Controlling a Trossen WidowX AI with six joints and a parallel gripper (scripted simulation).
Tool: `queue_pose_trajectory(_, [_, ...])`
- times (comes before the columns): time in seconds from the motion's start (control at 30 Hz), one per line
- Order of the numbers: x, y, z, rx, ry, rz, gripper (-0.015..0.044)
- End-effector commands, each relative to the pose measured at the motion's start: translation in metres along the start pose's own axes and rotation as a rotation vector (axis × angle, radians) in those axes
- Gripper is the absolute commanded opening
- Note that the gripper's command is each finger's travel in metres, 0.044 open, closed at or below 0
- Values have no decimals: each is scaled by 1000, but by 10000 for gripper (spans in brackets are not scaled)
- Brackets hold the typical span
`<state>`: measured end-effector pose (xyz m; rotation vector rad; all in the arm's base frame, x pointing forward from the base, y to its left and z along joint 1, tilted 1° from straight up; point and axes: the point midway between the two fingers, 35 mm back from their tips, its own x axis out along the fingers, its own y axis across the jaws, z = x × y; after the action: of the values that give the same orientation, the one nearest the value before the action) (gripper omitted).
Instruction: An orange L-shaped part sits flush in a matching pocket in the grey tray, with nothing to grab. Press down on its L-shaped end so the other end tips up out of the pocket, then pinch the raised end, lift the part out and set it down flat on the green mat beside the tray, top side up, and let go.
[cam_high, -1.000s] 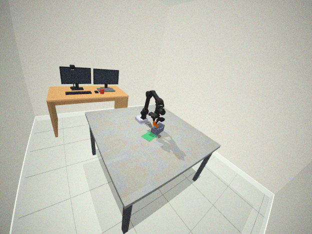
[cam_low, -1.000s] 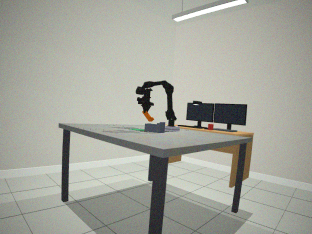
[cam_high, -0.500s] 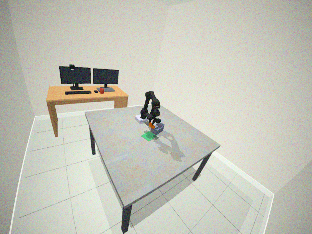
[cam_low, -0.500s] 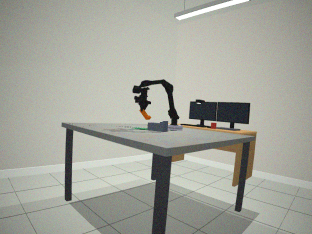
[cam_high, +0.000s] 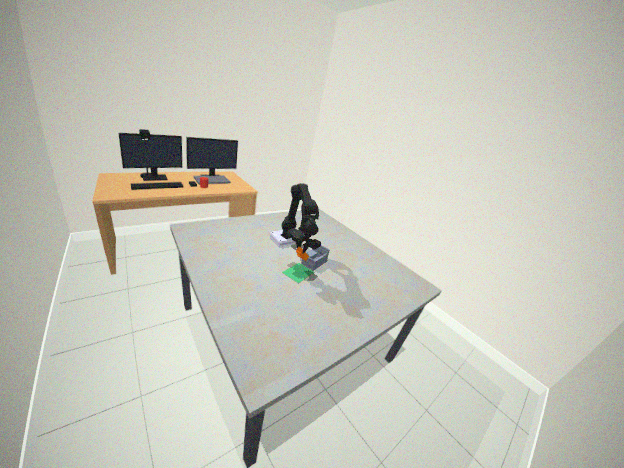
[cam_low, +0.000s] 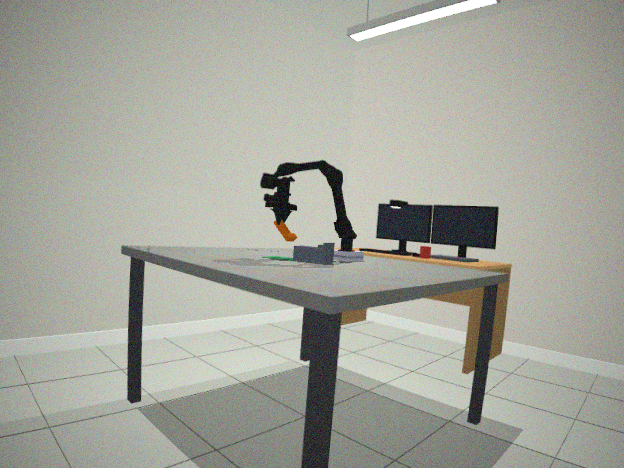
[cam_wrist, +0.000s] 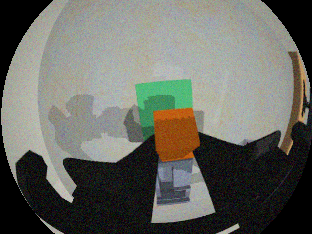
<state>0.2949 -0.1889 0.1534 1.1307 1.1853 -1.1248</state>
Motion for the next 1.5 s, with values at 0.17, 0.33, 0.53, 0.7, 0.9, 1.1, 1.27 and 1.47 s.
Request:
queue_pose_trajectory(0.17, [18,-1,-1,-4,10,-7,0])
queue_pose_trajectory(0.33, [26,-1,-2,-4,10,-7,0])
queue_pose_trajectory(0.53, [35,-1,-2,-4,10,-7,0])
queue_pose_trajectory(0.7, [43,-2,-2,-4,10,-7,0])
queue_pose_trajectory(0.9, [53,-2,-2,-4,10,-7,0])
queue_pose_trajectory(1.1, [62,-2,-2,-4,10,-7,0])
queue_pose_trajectory(1.27, [70,-2,-2,-4,10,-7,0])
queue_pose_trajectory(1.47, [75,-2,-2,-4,10,-7,0])
